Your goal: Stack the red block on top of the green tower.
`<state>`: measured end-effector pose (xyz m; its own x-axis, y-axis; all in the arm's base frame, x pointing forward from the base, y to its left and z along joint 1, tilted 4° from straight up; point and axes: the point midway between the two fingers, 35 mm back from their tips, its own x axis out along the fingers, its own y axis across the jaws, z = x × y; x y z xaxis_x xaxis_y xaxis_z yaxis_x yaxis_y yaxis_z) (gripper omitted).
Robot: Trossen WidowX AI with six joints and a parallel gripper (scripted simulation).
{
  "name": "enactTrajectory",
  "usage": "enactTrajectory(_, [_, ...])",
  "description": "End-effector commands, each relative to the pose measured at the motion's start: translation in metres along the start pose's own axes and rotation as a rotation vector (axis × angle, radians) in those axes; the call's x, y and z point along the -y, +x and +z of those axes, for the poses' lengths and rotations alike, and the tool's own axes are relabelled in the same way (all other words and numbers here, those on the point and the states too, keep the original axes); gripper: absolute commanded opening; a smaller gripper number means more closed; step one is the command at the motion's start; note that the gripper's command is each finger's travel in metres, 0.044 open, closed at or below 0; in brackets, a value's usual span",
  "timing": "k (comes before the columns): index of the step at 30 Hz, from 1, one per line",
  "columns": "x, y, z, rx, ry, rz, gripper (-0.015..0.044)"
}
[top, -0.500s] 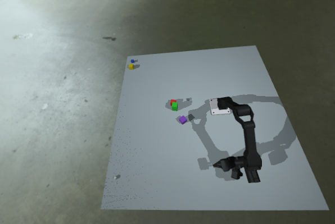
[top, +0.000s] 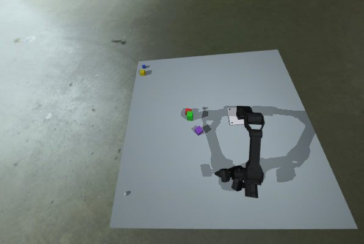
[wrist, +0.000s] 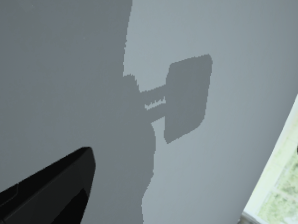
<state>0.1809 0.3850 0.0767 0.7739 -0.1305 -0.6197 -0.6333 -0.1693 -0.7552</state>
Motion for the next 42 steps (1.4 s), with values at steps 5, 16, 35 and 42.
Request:
enactTrajectory(5, [0.040,0.038,-0.038,-0.066,0.008,0.135,0.0440])
enactTrajectory(16, [0.080,0.087,-0.103,-0.121,0.029,0.317,0.0440])
enactTrajectory(35, [0.120,0.150,-0.231,-0.103,0.107,0.585,0.0440])
enactTrajectory(42, [0.129,0.161,-0.287,-0.068,0.154,0.648,0.0440])
